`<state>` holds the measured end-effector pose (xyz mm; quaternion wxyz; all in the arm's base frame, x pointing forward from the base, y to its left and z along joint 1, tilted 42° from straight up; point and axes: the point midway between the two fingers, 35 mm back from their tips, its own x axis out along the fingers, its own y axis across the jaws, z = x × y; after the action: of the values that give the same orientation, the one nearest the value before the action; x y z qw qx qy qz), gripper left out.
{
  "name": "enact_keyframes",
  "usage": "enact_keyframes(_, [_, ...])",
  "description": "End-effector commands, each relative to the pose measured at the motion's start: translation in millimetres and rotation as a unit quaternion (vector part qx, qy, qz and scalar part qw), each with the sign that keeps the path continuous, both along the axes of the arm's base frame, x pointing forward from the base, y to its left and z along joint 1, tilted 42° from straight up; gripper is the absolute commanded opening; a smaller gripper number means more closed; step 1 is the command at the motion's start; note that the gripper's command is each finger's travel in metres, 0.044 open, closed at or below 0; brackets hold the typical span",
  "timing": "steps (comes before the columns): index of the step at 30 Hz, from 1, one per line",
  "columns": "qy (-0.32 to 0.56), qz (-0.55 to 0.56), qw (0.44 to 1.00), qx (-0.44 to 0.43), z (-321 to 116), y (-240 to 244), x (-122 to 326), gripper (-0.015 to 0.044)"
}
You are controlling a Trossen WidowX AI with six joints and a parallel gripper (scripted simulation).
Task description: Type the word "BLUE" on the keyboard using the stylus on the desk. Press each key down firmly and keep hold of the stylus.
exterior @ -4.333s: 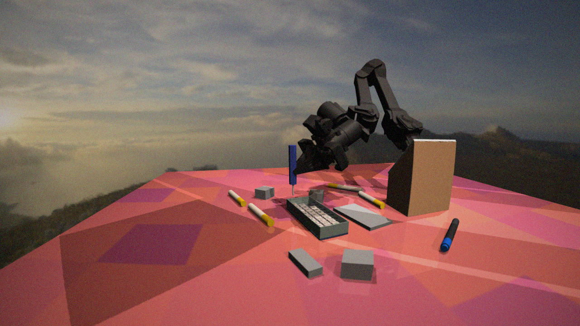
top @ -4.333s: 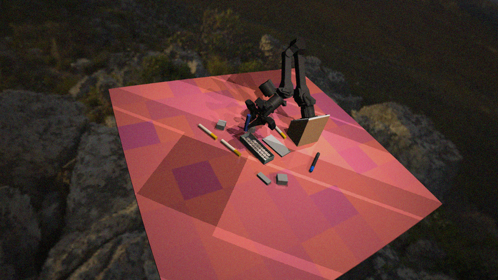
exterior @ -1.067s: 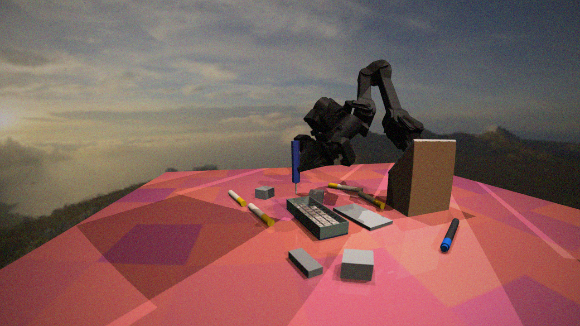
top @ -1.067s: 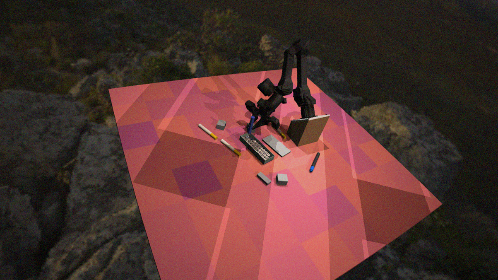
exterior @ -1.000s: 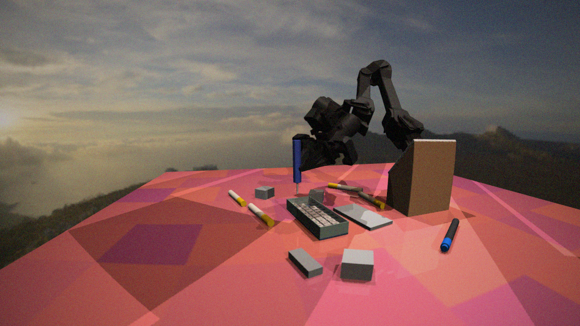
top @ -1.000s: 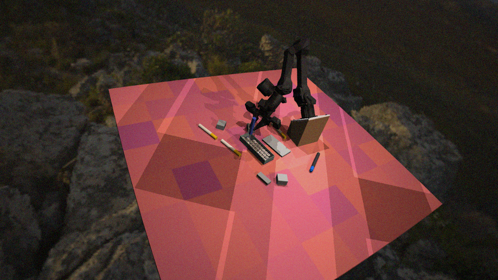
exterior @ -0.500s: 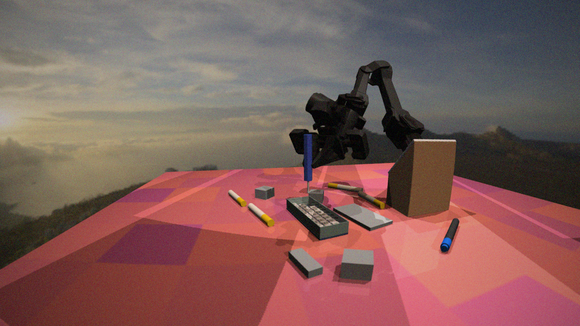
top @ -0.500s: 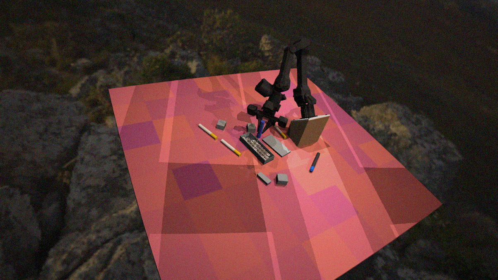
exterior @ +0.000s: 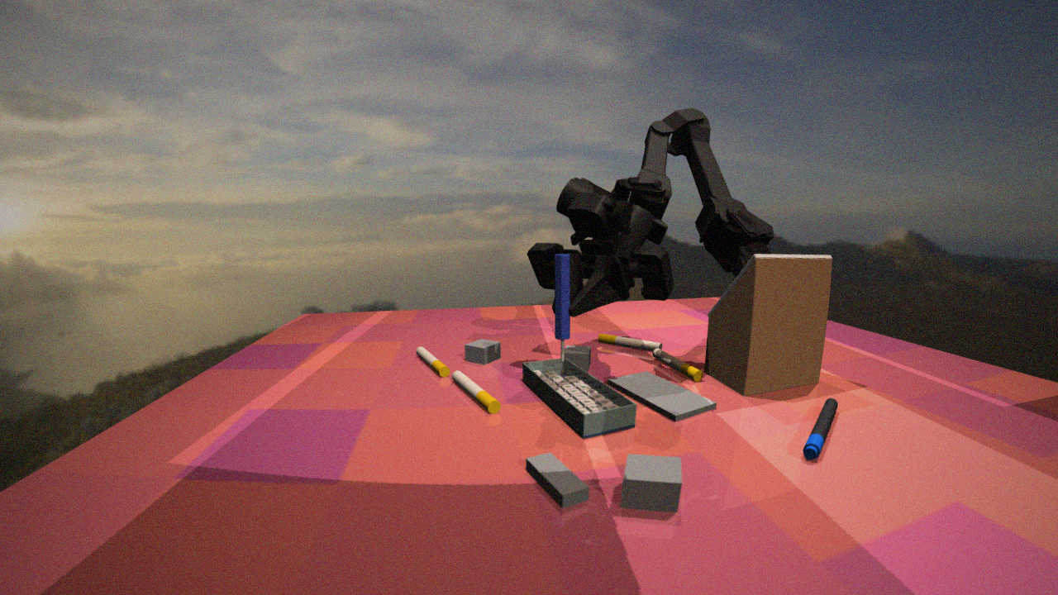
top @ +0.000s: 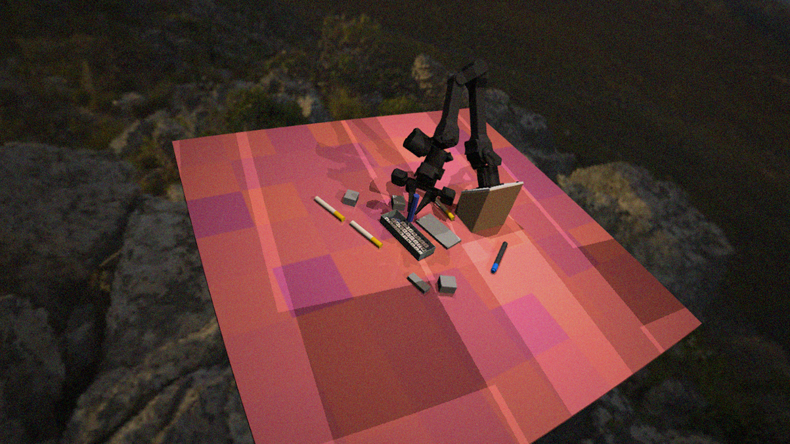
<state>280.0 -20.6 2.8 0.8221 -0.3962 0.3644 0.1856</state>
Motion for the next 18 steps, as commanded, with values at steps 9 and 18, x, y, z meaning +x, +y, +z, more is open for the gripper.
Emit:
enact_keyframes(9, [0.000, 0.002, 1.000, -0.001, -17, -15, -3, 0.0000])
enact_keyframes(18, [0.001, 0.002, 1.000, -0.001, -19, -17, -1, 0.0081])
